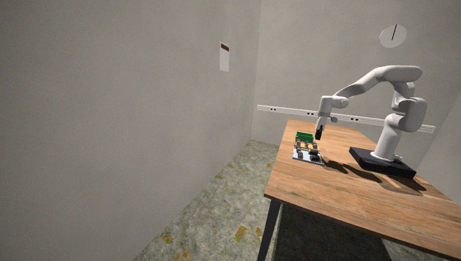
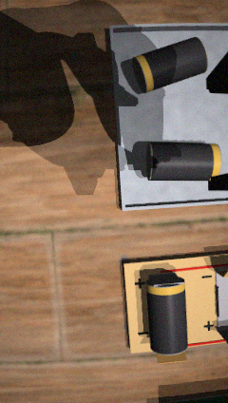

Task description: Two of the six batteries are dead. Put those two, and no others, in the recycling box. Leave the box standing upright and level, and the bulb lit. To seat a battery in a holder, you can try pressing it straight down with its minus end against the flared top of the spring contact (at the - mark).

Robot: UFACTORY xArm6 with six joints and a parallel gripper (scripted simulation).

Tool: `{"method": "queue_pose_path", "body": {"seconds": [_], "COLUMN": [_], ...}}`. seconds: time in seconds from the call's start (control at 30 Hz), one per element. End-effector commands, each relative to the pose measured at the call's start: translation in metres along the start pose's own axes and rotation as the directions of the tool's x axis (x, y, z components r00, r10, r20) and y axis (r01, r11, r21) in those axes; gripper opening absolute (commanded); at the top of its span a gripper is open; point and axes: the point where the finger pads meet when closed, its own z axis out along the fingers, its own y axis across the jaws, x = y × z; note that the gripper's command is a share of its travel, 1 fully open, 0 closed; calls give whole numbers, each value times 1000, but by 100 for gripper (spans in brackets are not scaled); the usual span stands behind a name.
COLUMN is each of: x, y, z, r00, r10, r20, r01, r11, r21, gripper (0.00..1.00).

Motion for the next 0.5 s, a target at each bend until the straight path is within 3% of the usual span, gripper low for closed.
{"method": "queue_pose_path", "body": {"seconds": [0.0, 0.1, 0.47], "x": [0, 0, 0], "y": [0, 0, 0], "z": [47, 71, 72], "r00": [1000, 1000, 1000], "r10": [0, 0, 0], "r20": [0, 0, 0], "r01": [0, 0, 0], "r11": [1000, 1000, 1000], "r21": [0, 0, 0], "gripper": [51, 51, 51]}}
